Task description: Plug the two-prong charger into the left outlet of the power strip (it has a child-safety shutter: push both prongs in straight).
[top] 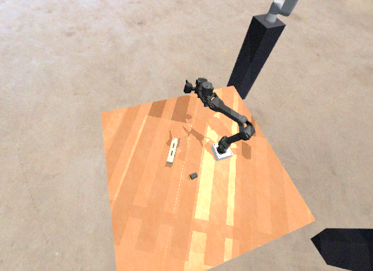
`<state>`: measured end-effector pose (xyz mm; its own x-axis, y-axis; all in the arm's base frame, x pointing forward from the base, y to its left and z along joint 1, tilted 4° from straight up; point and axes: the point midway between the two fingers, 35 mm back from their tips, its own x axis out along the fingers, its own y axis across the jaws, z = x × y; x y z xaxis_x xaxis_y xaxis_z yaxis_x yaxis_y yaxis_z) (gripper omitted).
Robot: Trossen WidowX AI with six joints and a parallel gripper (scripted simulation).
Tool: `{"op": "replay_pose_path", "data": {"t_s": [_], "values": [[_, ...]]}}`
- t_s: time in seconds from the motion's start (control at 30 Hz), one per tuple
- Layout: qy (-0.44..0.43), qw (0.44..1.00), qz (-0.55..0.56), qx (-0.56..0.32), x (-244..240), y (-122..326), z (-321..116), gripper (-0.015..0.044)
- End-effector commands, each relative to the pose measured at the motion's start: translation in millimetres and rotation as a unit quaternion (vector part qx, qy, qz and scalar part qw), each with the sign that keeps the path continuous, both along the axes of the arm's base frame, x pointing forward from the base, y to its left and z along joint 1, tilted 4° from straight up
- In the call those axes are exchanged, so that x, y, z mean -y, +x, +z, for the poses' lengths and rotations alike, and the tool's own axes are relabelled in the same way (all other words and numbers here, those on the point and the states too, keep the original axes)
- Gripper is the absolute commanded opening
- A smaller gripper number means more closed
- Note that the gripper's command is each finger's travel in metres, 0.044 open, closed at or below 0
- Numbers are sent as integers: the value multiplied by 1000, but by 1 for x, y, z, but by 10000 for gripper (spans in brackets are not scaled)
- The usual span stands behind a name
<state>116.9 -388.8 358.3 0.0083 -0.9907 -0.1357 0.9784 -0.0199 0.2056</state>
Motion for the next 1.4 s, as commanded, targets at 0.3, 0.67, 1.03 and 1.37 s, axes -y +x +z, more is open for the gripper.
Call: {"op": "replay_pose_path", "data": {"t_s": [0.3, 0.67, 1.03, 1.37], "values": [[60, 993, 100, -31, -22, 72, -39, 440], [118, 972, 187, -75, -52, 126, -79, 440], [177, 936, 276, -127, -95, 173, -121, 440], [224, 892, 352, -175, -143, 207, -157, 440]]}}
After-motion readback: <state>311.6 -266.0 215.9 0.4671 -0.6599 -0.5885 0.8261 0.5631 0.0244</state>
